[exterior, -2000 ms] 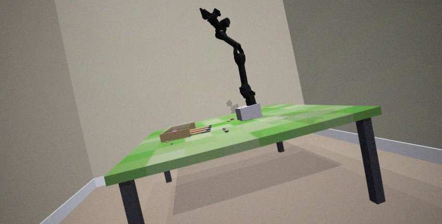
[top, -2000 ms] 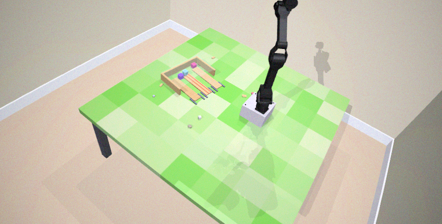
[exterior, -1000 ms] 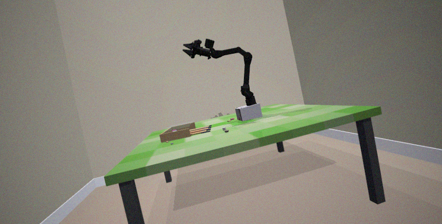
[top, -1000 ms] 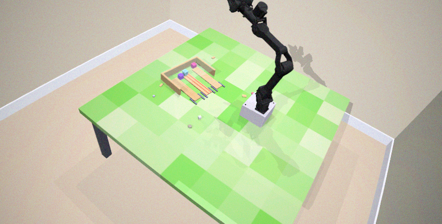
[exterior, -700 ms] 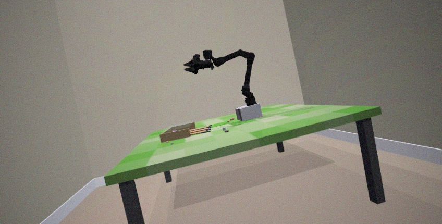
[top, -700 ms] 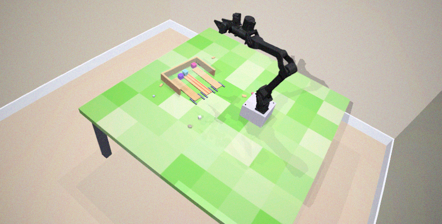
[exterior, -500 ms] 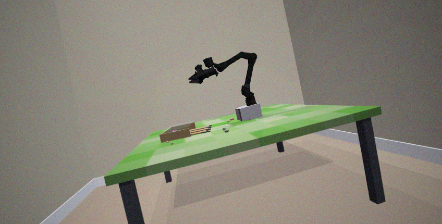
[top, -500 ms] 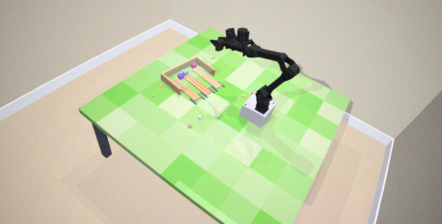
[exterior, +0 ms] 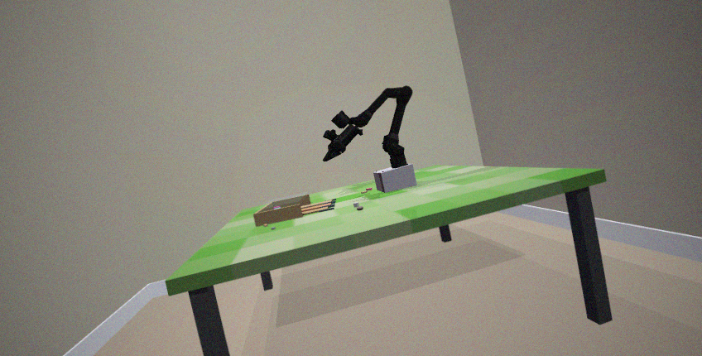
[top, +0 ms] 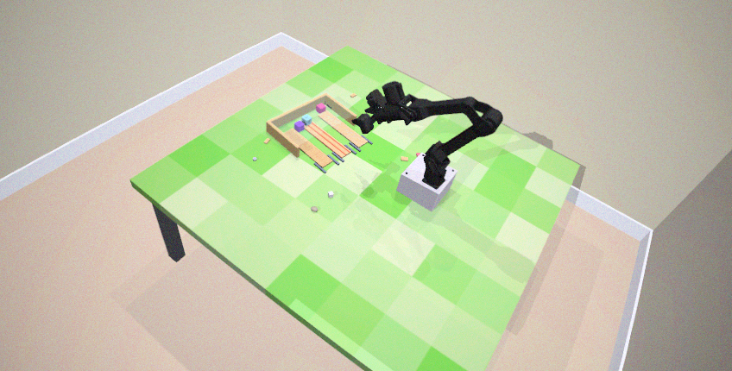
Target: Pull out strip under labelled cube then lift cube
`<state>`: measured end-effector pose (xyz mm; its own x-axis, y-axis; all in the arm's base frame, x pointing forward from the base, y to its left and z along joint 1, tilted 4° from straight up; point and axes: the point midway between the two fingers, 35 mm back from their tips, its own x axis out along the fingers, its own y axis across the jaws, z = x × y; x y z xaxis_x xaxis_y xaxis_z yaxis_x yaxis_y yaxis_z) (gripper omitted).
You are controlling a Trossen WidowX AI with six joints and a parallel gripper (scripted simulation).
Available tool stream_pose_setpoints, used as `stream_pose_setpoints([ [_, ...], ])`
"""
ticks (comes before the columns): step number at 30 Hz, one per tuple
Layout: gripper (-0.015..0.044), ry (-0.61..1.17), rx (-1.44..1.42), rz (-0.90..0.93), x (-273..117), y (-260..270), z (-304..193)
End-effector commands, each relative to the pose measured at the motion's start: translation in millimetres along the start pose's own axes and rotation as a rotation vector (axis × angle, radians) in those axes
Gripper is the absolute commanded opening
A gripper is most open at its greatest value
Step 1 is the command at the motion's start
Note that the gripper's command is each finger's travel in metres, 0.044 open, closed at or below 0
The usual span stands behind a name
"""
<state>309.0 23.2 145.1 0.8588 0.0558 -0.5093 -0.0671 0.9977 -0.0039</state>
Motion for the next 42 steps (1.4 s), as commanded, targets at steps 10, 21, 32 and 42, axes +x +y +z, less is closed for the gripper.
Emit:
stream_pose_setpoints([
  [10, 0.04, -0.002, -0.009, -0.004, -0.9, 0.0, -0.2],
  [21, 0.0138, 0.401, 0.062, -0.013, 51.1, 4.3, -7.4],
  [32, 0.0, 0.904, 0.141, -0.077, 109.2, 13.4, -45.9],
  [42, 0.0, 0.943, 0.145, -0.084, 118.7, 14.0, -54.6],
])
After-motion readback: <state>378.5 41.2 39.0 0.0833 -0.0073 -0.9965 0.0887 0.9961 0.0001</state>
